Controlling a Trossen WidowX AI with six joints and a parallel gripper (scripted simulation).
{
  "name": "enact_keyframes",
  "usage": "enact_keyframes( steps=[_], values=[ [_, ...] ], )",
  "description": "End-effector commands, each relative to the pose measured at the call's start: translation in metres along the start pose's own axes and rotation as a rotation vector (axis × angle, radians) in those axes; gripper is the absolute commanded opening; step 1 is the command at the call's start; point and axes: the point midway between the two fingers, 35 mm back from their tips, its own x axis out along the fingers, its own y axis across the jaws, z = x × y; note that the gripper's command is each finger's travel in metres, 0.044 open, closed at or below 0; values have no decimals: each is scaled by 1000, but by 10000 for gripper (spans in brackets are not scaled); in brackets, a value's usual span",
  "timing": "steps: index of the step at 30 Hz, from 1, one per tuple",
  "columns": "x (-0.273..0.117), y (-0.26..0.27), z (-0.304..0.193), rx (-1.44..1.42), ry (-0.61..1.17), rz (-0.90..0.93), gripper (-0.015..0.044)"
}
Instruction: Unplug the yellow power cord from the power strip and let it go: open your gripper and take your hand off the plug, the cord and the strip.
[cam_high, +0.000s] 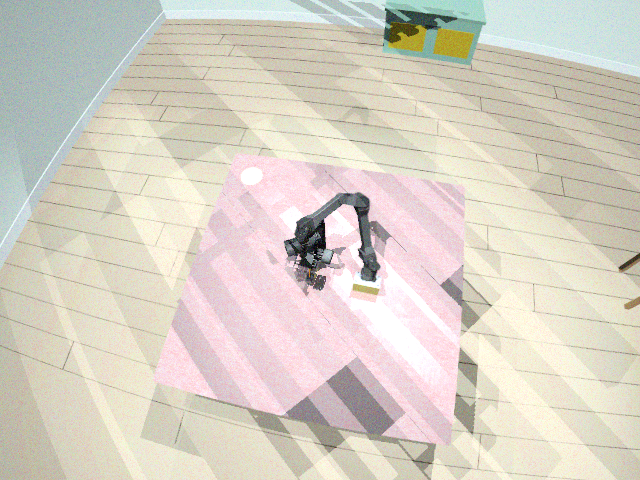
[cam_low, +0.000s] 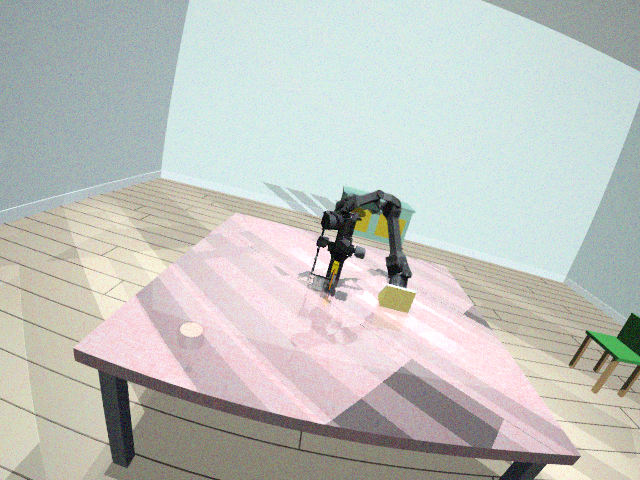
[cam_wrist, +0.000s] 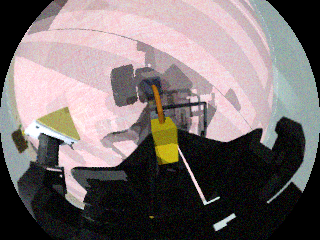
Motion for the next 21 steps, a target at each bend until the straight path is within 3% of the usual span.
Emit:
enact_keyframes(
  steps=[1, 21],
  values=[
    [-2, -1, 14, 0, -20, -2, 0],
    [-6, -1, 46, -2, -22, -4, 0]
  ],
)
